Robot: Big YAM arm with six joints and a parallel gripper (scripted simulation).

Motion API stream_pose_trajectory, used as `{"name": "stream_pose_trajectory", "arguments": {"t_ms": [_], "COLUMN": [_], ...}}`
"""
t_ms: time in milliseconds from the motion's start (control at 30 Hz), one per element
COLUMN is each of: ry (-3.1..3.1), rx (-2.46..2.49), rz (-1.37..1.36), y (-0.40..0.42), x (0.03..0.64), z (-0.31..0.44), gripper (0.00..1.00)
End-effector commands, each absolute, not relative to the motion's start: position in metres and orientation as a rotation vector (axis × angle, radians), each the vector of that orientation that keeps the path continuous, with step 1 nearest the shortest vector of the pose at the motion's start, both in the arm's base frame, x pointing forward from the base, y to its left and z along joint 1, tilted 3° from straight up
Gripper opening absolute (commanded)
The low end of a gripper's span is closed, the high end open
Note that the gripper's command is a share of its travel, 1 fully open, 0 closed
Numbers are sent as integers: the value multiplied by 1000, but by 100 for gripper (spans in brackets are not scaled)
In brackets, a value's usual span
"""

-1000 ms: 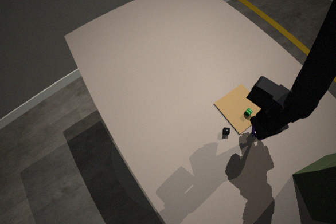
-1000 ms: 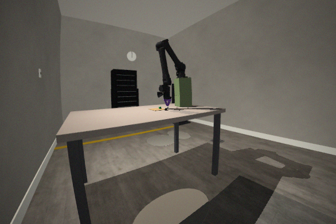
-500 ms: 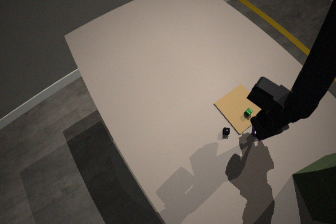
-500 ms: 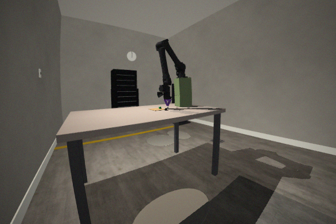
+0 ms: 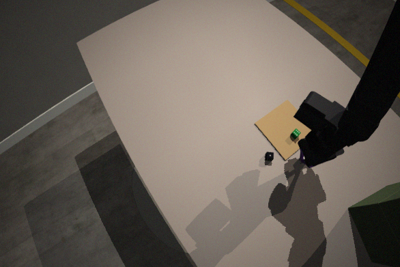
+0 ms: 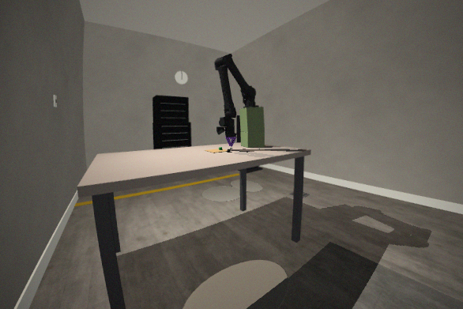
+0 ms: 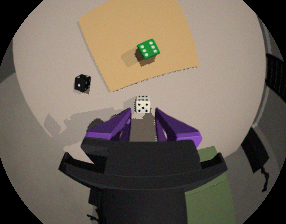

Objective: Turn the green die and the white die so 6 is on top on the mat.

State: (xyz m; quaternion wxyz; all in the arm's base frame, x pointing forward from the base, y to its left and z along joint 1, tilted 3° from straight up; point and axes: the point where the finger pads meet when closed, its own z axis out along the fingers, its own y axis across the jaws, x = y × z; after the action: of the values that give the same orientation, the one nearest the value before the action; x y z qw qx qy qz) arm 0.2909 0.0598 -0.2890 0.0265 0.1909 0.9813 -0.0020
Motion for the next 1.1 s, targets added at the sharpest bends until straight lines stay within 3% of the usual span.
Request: {"name": "stream_pose_trajectory", "arguments": {"t_ms": [0, 1067], "ry": [3038, 3027], "rx": [579, 568], "rz": [-17, -8], "y": [62, 64], "x": [283, 292], "z": [-292, -310], "gripper": [33, 33]}}
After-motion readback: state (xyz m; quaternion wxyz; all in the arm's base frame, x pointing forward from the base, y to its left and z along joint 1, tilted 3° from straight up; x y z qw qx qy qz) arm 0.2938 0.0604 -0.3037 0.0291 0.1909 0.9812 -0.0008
